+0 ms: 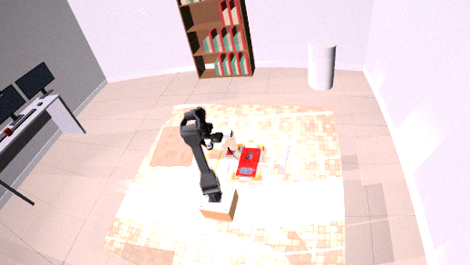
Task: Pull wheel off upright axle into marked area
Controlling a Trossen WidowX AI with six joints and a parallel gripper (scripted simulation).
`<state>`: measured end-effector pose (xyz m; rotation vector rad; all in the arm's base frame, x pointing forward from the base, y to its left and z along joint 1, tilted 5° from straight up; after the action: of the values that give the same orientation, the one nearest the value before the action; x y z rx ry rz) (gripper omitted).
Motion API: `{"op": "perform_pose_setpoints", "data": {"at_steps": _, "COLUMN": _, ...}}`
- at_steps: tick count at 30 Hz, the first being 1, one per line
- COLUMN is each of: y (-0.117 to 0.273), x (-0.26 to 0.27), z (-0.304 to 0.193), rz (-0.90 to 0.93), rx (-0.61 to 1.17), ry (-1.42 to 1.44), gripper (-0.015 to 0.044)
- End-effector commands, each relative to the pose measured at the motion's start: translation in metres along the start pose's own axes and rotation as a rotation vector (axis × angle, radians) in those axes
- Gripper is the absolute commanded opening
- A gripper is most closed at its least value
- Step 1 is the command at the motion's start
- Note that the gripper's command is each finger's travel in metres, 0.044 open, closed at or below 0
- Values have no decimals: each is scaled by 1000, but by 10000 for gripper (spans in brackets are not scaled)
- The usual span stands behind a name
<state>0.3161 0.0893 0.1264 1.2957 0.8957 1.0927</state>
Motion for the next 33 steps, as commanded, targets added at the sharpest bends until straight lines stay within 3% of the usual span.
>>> {"op": "perform_pose_setpoints", "data": {"at_steps": 1, "y": -2, "x": 7, "z": -12, "rz": -8, "rx": 5, "ry": -5, "gripper": 0}}
{"op": "perform_pose_setpoints", "data": {"at_steps": 16, "y": -28, "x": 8, "z": -13, "rz": -8, "rx": 5, "ry": -6, "gripper": 0}}
{"op": "perform_pose_setpoints", "data": {"at_steps": 29, "y": -102, "x": 7, "z": -15, "rz": -8, "rx": 6, "ry": -6, "gripper": 0}}
{"op": "perform_pose_setpoints", "data": {"at_steps": 33, "y": -106, "x": 7, "z": -15, "rz": -8, "rx": 6, "ry": -6, "gripper": 0}}
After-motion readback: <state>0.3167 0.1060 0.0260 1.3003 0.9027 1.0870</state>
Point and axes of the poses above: the point midway between the two fingers, 35 mm back from their tips, its own y axis back along the fingers, its own x axis across the jaws, z = x × y, the point moved 5 cm from there along y, back along the fingers, and after that the axes turned 11 degrees about -y, right-handed, at the moved point
